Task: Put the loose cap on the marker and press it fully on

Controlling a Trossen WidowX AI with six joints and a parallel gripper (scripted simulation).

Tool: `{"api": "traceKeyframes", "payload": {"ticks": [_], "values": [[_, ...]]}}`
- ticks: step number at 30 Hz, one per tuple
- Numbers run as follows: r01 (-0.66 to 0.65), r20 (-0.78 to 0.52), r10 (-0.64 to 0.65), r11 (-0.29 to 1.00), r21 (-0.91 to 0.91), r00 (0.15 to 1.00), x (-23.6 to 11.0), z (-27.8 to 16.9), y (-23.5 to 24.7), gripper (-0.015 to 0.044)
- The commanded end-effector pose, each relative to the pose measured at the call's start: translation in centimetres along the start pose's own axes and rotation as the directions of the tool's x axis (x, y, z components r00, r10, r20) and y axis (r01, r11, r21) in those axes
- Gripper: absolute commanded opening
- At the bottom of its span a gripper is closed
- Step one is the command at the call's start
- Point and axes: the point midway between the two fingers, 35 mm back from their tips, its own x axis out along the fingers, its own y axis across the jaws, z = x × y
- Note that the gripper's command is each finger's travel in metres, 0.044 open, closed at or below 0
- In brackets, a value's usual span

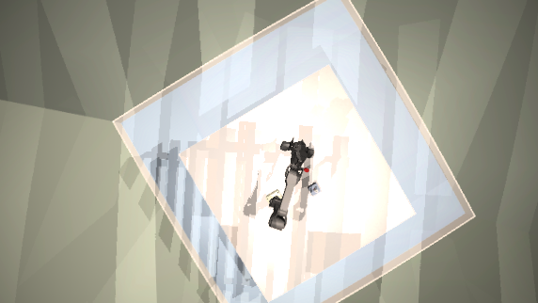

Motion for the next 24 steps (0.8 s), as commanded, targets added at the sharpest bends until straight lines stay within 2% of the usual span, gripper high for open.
{"api": "traceKeyframes", "payload": {"ticks": [1,4,8,14,16,20,24], "values": [[0.141,-0.181,-0.115,0.98,0.139,0.977,1.0,-3.4,-5.1,0.0245],[0.264,-0.335,-0.177,0.935,0.236,0.925,1.0,-6.7,-8.9,0.0245],[0.441,-0.539,-0.214,0.833,0.336,0.815,-0.2,-11.3,-13.3,0.0245],[0.678,-0.785,-0.157,0.62,0.394,0.599,-3.9,-17.9,-17.4,0.0245],[0.701,-0.806,-0.144,0.595,0.393,0.574,-4.5,-18.6,-17.6,0.0245],[0.701,-0.806,-0.144,0.595,0.393,0.574,-4.5,-18.6,-17.6,0.0245],[0.701,-0.807,-0.144,0.595,0.393,0.574,-2.7,-21.3,-17.9,0.0245]]}}
